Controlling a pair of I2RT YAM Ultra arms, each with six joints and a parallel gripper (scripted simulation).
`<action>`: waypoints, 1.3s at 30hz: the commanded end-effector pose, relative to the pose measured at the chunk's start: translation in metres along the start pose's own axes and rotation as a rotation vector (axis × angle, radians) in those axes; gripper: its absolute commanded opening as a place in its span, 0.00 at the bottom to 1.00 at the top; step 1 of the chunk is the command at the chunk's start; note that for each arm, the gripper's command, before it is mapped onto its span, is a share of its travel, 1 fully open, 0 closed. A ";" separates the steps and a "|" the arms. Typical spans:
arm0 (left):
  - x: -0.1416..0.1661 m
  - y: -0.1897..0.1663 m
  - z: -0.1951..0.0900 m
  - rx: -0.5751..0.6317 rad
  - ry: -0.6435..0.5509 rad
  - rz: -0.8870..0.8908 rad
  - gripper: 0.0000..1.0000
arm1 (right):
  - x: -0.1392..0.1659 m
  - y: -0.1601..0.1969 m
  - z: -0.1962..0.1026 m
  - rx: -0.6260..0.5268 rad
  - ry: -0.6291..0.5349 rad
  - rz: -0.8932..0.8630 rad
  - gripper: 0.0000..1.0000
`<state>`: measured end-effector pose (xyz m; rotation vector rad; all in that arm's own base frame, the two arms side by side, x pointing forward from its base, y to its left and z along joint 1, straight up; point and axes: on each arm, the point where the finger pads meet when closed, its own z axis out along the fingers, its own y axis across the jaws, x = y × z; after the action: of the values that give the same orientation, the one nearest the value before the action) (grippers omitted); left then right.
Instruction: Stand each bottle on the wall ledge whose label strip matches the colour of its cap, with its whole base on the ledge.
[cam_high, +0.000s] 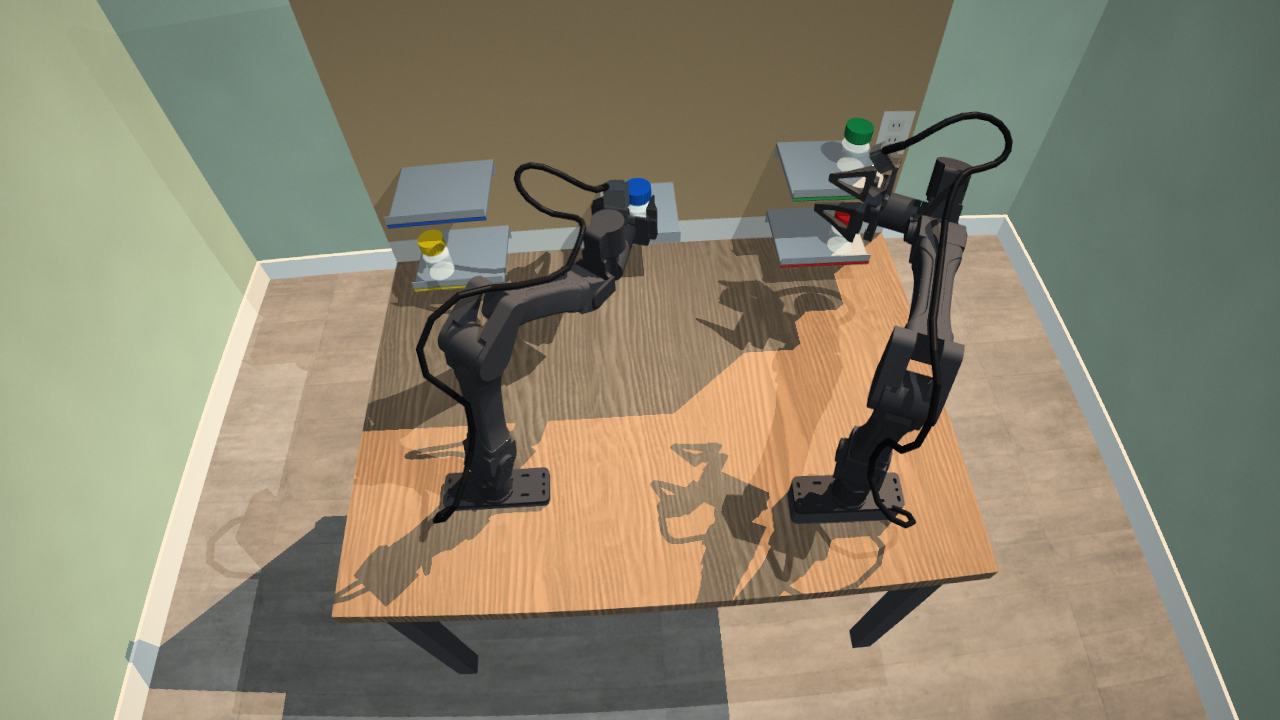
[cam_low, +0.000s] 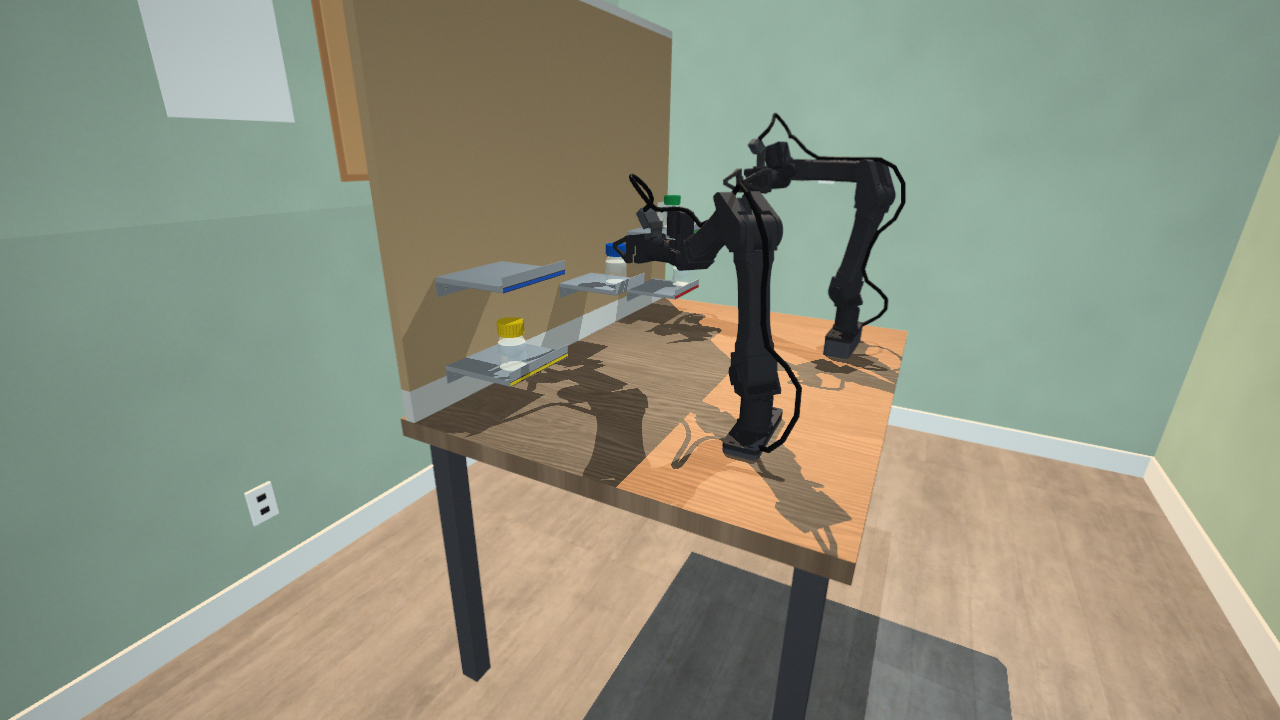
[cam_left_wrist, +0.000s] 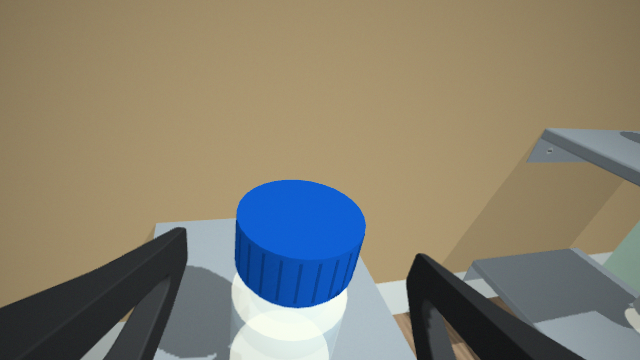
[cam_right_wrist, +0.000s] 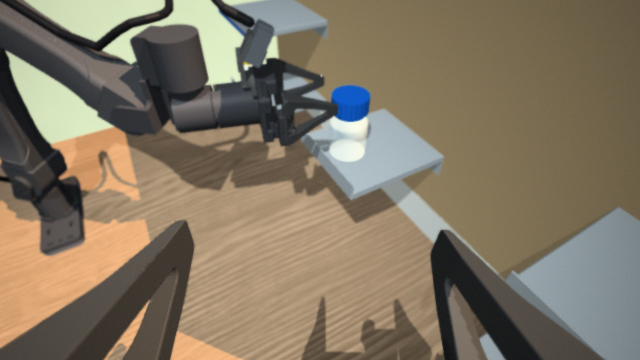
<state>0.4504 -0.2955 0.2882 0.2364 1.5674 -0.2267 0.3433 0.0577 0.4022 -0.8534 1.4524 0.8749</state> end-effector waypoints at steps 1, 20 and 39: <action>-0.013 0.003 0.011 -0.002 -0.016 -0.009 0.81 | -0.006 0.000 -0.003 -0.006 0.003 -0.010 0.89; -0.014 0.003 0.036 -0.002 -0.017 -0.009 0.81 | -0.006 0.000 -0.003 -0.006 0.003 -0.010 0.89; -0.017 0.002 0.037 -0.004 -0.027 -0.012 0.68 | -0.005 0.004 -0.001 -0.012 0.003 -0.008 0.89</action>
<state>0.4838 -0.3059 0.2799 0.2469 1.5884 -0.2181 0.3423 0.0581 0.4001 -0.8540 1.4590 0.8788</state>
